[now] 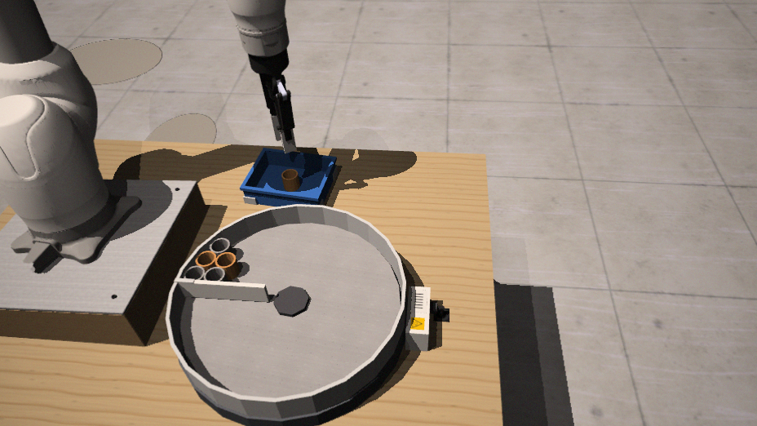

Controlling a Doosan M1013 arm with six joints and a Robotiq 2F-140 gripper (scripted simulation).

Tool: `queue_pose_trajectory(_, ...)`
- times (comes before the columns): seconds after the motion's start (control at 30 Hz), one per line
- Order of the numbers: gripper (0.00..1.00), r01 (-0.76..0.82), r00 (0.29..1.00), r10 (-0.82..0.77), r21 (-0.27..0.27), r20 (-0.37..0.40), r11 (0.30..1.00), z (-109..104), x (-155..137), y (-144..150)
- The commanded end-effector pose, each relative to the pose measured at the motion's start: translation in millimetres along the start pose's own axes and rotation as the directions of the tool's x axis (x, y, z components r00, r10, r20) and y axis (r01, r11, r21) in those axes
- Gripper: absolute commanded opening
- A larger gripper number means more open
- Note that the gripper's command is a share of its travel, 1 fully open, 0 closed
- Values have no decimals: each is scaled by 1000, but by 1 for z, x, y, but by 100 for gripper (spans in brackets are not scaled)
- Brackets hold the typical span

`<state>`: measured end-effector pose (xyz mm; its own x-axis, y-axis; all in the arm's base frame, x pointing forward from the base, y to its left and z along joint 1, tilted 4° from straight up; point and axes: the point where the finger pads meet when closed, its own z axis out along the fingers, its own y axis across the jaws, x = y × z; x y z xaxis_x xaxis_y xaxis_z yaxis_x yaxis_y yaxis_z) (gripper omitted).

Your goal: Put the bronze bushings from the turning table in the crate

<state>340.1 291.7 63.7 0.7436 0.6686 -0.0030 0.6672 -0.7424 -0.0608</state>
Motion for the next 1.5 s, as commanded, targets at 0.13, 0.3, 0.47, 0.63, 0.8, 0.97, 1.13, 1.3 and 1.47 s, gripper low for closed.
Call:
queue_pose_trajectory(0.13,28,0,1000,0,0,0,1000,0,0,0)
queue_pose_trajectory(0.3,28,0,1000,0,0,0,1000,0,0,0)
queue_pose_trajectory(0.47,28,0,1000,0,0,0,1000,0,0,0)
queue_pose_trajectory(0.63,28,0,1000,0,0,0,1000,0,0,0)
queue_pose_trajectory(0.8,28,0,1000,0,0,0,1000,0,0,0)
queue_pose_trajectory(0.97,10,-1,1000,1,0,0,1000,0,0,0)
queue_pose_trajectory(1.13,10,-29,1000,29,0,0,1000,0,-3,3)
queue_pose_trajectory(1.3,10,-78,997,78,0,0,997,0,-7,8)
queue_pose_trajectory(1.47,10,-227,974,227,1,0,974,0,-20,23)
